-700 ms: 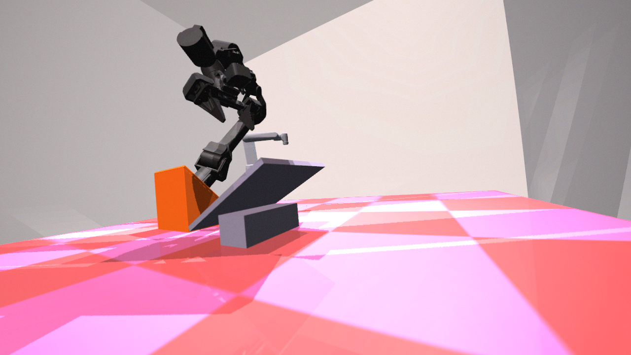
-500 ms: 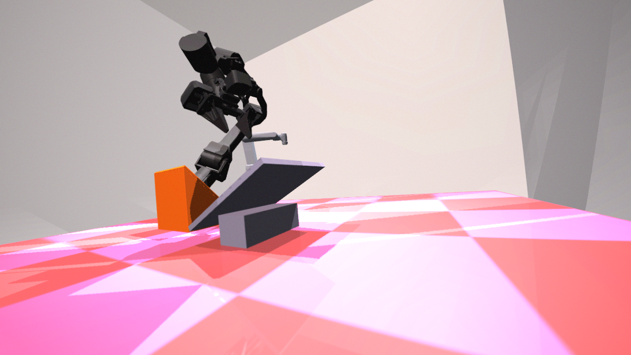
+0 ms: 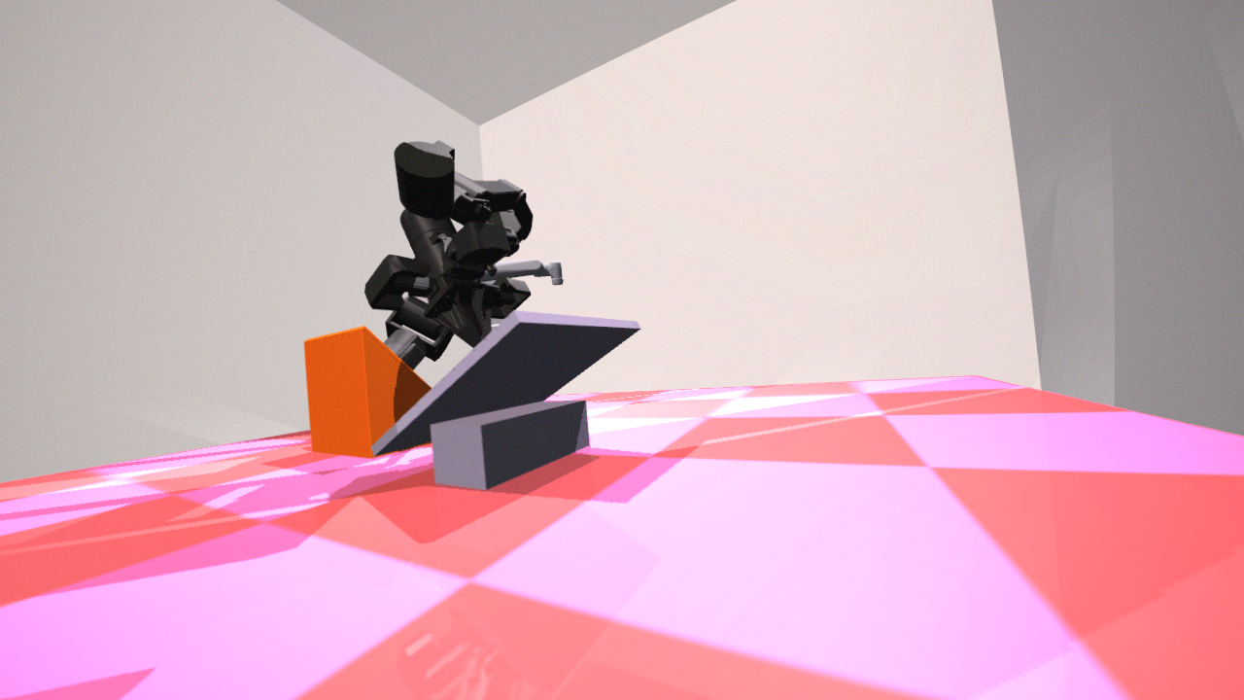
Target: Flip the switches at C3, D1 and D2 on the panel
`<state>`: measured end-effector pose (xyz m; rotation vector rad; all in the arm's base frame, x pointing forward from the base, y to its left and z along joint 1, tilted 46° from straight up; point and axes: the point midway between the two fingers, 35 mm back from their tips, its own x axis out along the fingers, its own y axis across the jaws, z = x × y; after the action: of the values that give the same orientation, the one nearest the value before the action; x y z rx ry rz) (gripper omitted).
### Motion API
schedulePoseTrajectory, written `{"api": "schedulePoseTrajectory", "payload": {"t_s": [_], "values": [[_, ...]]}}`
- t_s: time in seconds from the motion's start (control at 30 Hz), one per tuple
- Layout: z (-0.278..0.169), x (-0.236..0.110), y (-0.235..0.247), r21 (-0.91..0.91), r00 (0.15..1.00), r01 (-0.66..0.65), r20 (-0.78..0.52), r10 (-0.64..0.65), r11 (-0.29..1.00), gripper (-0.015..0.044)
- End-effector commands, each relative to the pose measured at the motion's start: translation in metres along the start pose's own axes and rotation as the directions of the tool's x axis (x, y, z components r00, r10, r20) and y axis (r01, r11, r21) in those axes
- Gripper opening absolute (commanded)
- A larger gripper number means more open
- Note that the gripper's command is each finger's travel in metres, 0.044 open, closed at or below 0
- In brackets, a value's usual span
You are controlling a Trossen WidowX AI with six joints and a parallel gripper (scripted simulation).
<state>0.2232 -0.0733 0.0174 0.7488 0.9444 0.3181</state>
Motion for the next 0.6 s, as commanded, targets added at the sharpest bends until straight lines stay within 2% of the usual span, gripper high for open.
{"api": "schedulePoseTrajectory", "payload": {"t_s": [0.0,0.57], "values": [[-0.002,0.012,0.002,0.008,1.000,-0.010,0.009,0.010,1.000,0.0000],[-0.003,0.032,0.003,0.008,1.000,-0.011,0.009,0.011,1.000,0.0000]]}}
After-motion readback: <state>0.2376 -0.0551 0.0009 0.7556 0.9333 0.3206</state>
